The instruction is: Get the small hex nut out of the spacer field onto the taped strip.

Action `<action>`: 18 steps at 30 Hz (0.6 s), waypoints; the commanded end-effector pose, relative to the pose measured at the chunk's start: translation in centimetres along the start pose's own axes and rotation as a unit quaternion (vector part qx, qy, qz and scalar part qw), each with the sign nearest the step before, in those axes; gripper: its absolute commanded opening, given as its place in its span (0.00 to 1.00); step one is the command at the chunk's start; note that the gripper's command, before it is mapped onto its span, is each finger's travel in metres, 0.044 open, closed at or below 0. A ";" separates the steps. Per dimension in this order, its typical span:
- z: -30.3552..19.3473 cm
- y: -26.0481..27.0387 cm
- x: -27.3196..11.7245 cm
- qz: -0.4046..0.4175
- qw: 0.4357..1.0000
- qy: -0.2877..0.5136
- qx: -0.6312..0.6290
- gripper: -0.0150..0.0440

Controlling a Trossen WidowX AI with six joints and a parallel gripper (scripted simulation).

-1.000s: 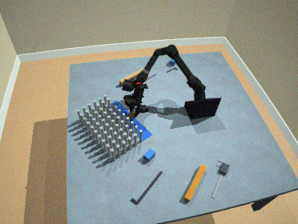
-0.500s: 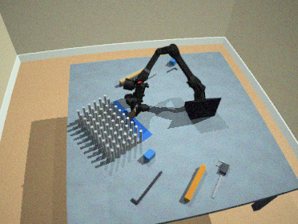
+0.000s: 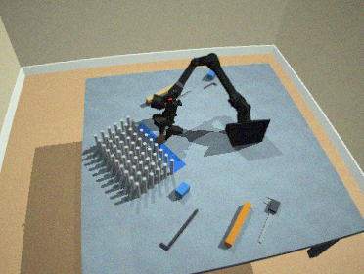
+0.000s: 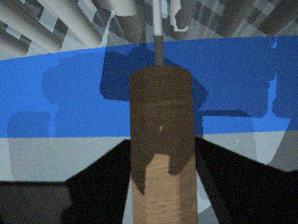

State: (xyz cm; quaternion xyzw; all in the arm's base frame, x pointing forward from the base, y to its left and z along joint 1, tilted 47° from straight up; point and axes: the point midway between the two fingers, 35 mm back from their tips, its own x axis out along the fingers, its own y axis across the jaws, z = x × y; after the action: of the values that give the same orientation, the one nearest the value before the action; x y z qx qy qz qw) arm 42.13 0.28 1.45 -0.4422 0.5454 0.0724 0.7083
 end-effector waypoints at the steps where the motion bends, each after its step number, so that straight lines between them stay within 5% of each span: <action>1: 0.2 -0.1 -0.1 0.000 1.000 -0.004 0.003 0.25; 18: -0.6 -0.1 1.4 0.001 1.000 -0.003 0.000 0.25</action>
State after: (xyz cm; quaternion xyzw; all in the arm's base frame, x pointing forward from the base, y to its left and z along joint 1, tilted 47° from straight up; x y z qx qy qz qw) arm 42.31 -0.90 0.43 -0.4408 0.5463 0.0691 0.7089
